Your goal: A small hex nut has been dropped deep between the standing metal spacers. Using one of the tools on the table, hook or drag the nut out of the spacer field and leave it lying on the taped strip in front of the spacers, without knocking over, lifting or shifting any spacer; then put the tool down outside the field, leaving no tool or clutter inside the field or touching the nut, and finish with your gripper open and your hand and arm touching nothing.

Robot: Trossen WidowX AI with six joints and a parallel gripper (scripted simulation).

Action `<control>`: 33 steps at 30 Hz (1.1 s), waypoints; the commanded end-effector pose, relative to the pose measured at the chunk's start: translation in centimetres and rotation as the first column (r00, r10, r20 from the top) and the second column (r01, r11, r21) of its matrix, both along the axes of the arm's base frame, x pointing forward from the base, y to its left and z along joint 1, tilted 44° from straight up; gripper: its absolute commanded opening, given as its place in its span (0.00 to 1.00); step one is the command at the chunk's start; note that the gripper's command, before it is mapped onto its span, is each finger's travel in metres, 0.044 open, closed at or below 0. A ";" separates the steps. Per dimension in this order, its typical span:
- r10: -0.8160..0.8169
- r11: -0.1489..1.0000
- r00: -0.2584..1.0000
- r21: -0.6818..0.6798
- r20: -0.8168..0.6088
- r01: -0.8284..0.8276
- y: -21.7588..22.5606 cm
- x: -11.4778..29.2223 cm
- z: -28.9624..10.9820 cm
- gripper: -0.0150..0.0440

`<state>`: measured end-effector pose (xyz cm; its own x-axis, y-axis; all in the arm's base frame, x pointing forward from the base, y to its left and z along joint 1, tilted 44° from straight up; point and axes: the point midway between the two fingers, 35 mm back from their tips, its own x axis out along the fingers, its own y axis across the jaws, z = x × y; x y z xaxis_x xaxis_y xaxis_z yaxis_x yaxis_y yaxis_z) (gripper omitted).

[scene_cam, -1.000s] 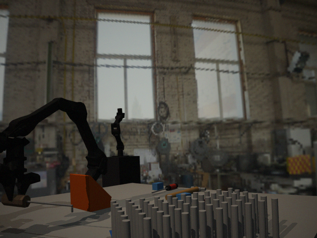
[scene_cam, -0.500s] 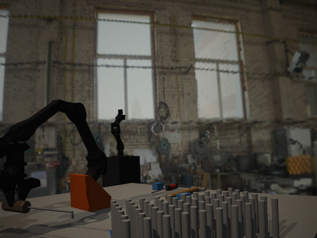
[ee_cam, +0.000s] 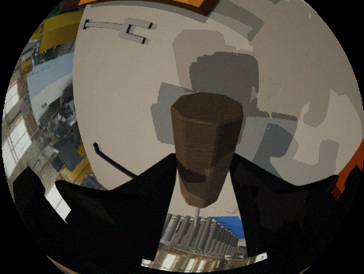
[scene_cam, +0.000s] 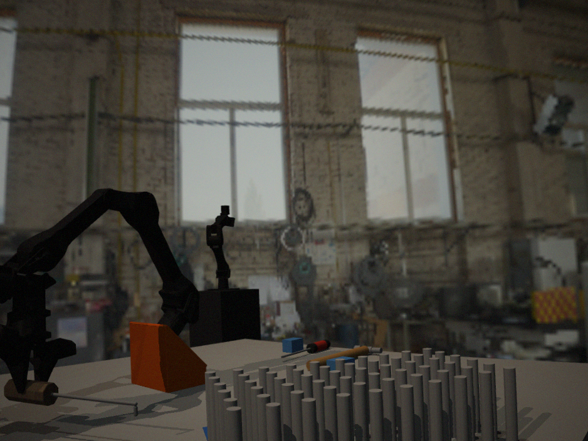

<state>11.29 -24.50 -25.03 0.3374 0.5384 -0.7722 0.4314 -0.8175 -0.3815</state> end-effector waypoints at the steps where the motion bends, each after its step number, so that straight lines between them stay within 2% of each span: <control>1: -0.008 1.000 1.000 0.002 0.004 0.008 0.3 0.1 -0.2 0.25; 33: -0.008 1.000 1.000 0.003 0.005 0.008 3.2 -0.1 -2.4 0.25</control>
<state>11.09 -21.52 -27.36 0.3377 0.5389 -0.7717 0.4316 -0.8173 -0.3819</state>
